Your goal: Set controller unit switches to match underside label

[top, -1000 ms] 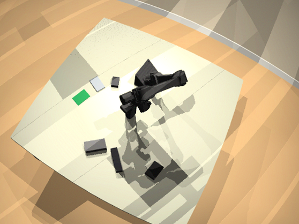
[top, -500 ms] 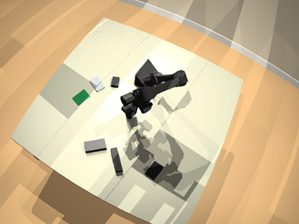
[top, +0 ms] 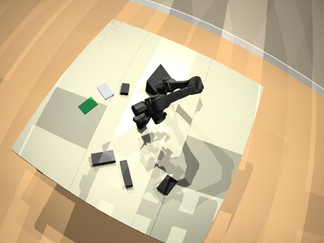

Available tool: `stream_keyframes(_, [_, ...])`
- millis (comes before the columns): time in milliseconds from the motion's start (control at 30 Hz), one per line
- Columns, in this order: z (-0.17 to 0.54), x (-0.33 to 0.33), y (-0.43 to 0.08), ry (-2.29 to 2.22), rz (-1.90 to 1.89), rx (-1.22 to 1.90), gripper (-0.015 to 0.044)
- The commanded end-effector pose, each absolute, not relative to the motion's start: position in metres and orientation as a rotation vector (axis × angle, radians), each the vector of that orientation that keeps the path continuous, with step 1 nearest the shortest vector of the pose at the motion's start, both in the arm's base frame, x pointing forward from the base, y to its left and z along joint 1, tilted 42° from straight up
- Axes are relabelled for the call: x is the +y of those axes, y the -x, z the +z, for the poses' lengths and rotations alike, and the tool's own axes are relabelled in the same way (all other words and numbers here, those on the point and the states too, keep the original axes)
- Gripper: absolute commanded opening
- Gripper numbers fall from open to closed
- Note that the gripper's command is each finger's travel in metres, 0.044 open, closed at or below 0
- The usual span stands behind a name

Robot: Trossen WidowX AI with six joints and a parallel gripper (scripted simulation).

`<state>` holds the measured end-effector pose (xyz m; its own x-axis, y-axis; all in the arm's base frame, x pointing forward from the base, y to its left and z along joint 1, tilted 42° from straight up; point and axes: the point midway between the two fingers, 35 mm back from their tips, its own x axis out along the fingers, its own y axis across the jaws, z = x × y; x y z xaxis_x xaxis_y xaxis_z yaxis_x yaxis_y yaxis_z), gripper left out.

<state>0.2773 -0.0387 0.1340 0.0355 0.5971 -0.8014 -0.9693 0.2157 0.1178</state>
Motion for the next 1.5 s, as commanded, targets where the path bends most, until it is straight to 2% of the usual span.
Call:
stream_keyframes(0, [0.136, -0.031, -0.278, 0.532, 1.313, 0.852, 0.0338])
stream_keyframes(1467, [0.149, -0.001, -0.286, 0.479, 1.325, 0.789, 0.0338])
